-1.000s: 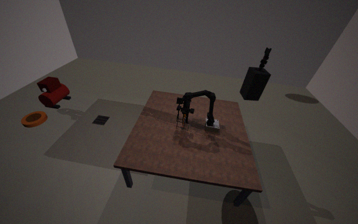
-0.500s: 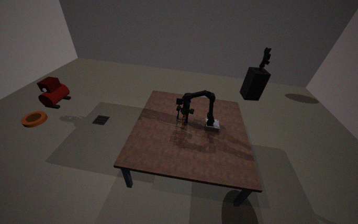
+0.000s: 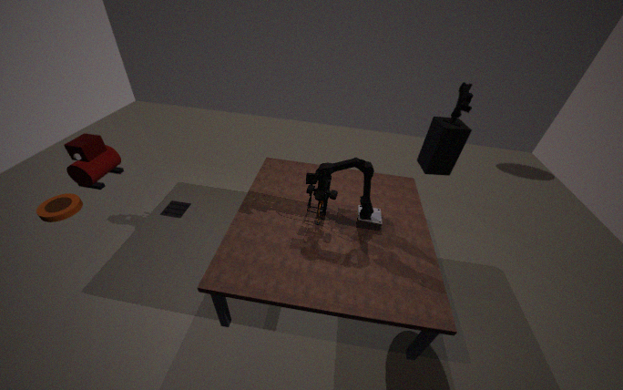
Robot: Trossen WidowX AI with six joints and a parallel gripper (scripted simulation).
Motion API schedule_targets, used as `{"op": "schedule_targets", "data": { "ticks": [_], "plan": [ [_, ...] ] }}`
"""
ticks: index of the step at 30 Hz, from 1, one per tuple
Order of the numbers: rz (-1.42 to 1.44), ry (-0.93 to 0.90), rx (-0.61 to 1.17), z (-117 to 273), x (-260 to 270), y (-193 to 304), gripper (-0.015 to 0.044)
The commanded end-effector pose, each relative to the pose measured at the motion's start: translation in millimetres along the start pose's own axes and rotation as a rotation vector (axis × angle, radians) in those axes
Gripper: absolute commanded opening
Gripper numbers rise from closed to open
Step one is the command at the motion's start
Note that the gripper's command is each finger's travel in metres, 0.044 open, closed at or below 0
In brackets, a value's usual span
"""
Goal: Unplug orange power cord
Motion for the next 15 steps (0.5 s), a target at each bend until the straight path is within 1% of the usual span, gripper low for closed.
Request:
{"op": "schedule_targets", "data": {
  "ticks": [1, 10, 15],
  "plan": [
    [0.05, 0.033, -0.093, 10, -6, -38, 0.0],
    [0.051, 0.032, -0.093, 14, -6, -52, 0.0],
    [0.052, 0.031, -0.091, 7, 0, -37, 0.0131]
  ]
}}
Point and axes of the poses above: the point midway between the two fingers, 35 mm back from their tips, its own z axis back along the fingers, its own x axis across the jaws, y = z × x, the point moved 5 cm from there along z, back along the fingers, and after that the axes turned 14 degrees about z, right-handed, at the moved point
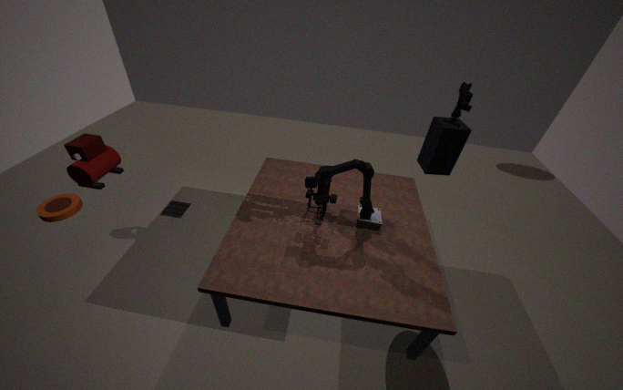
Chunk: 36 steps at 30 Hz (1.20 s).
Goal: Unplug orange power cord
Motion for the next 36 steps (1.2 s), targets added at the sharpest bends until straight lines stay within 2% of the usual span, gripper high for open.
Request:
{"op": "schedule_targets", "data": {
  "ticks": [1, 8, 12, 17, 36],
  "plan": [
    [-0.005, 0.008, -0.003, 0, 3, 9, 0.0157],
    [-0.005, 0.008, -0.003, 0, 3, 9, 0.0341],
    [-0.005, 0.009, -0.005, 5, -4, -13, 0.044],
    [-0.005, 0.009, -0.008, 12, -11, -49, 0.044],
    [-0.005, 0.009, -0.008, 12, -11, -49, 0.044]
  ]
}}
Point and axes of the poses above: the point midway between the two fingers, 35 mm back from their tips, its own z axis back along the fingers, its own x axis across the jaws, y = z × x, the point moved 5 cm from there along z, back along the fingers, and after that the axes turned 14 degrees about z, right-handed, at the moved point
